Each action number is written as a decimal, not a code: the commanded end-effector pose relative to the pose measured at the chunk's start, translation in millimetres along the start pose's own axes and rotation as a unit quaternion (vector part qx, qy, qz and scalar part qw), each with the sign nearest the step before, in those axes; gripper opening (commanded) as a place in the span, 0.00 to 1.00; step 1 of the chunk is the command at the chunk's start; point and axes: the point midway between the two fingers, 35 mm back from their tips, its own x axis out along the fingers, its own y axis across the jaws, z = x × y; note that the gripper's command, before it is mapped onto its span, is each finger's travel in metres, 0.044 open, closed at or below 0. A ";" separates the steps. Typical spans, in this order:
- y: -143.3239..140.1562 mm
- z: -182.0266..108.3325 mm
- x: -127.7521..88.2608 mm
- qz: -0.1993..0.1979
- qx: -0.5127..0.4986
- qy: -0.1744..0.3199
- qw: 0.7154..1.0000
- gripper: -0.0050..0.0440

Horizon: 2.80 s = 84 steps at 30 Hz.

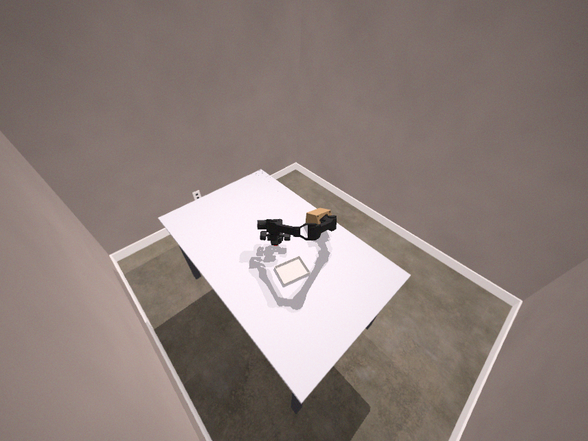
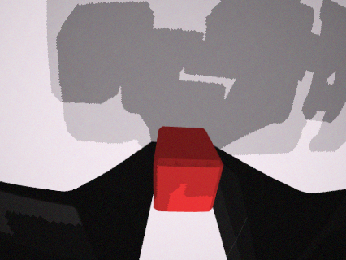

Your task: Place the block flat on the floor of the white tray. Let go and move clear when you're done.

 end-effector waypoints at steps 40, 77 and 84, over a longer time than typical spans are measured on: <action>-1.6 3.7 -67.6 -0.006 -0.005 -0.002 1.000 0.10; -1.6 3.7 -68.0 -0.005 -0.005 -0.002 1.000 0.10; -0.3 6.0 -68.0 -0.005 -0.005 -0.002 1.000 0.10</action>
